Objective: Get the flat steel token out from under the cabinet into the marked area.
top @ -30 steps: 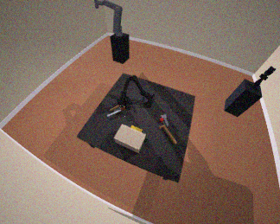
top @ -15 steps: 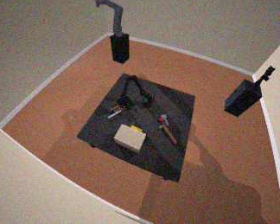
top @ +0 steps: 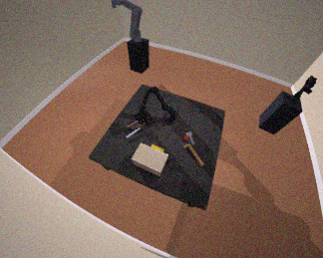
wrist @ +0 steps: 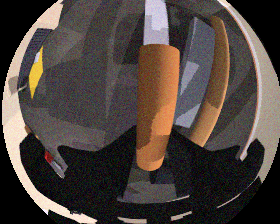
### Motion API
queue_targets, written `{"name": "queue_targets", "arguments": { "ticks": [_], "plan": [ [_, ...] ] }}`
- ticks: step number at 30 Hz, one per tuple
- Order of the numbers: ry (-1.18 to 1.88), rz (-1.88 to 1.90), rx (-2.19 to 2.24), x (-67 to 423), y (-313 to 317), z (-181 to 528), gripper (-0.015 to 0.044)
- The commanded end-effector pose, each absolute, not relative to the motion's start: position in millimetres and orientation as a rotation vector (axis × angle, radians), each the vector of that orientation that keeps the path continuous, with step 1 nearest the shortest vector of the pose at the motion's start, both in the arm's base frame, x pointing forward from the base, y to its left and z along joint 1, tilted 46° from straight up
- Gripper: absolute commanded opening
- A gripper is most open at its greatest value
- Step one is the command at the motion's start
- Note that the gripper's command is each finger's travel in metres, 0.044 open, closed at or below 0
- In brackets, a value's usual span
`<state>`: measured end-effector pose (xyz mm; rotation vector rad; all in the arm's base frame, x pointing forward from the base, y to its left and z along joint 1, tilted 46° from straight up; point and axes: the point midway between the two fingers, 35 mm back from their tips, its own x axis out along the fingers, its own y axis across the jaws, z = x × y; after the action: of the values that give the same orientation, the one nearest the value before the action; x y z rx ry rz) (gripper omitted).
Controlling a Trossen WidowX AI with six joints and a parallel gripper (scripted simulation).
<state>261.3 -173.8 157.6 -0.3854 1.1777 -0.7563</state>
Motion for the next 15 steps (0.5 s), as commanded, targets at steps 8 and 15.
{"name": "queue_targets", "arguments": {
  "ticks": [8,15],
  "plan": [
    [1.206,-0.703,-0.462,263.5,-173.1,159.7,0.0000],
    [1.228,-0.670,-0.509,263.6,-173.1,159.6,0.0000]
  ]
}}
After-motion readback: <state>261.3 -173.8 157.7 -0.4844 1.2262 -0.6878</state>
